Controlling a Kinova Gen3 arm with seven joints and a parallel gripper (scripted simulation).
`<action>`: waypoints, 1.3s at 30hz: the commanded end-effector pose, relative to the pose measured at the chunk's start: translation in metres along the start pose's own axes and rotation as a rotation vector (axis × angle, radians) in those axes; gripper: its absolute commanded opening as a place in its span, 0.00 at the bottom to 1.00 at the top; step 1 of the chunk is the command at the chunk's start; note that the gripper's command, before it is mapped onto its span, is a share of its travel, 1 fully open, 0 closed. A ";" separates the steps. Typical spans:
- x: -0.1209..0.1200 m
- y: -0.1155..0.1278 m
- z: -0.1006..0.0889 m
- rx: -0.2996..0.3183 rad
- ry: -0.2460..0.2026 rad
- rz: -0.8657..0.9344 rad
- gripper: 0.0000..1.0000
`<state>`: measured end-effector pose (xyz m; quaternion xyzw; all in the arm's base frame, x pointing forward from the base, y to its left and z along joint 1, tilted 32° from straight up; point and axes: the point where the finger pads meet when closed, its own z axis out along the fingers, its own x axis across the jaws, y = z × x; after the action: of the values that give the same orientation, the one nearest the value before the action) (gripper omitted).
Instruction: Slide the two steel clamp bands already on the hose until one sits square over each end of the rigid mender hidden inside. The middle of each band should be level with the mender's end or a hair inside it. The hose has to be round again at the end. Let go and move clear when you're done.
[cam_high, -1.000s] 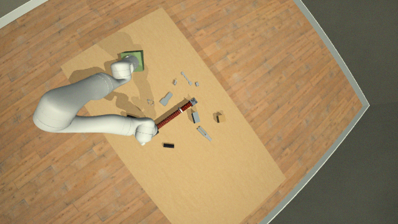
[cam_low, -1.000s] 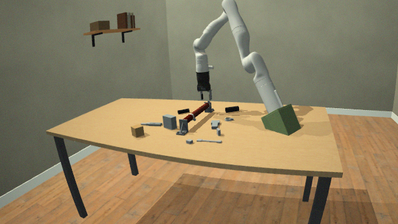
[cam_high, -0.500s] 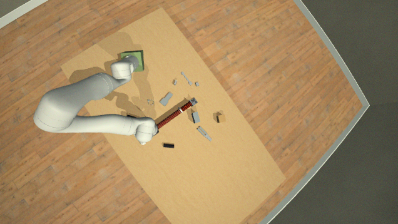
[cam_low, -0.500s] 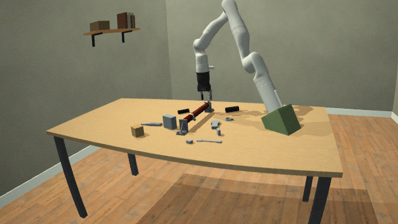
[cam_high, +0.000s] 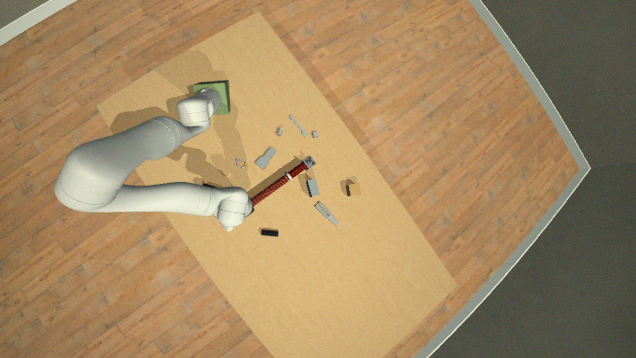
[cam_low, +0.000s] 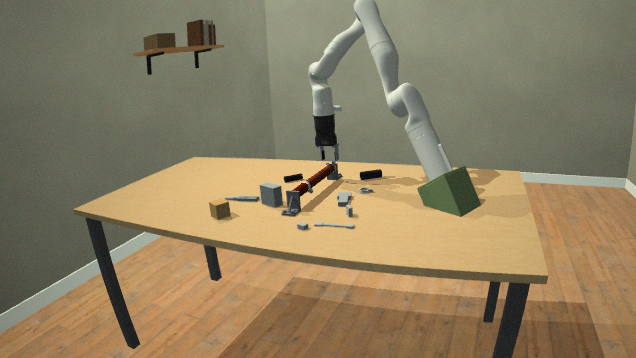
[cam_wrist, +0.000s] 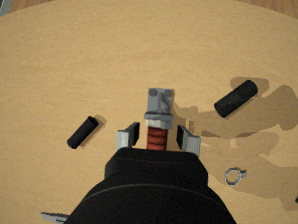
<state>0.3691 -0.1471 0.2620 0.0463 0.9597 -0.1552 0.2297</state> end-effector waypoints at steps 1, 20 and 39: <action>-0.004 0.005 -0.001 -0.008 -0.009 0.001 1.00; -0.002 0.006 0.007 -0.008 -0.006 -0.001 1.00; -0.002 0.007 0.033 -0.009 -0.004 -0.002 1.00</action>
<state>0.3850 -0.1513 0.2385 0.0473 0.9591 -0.1504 0.2349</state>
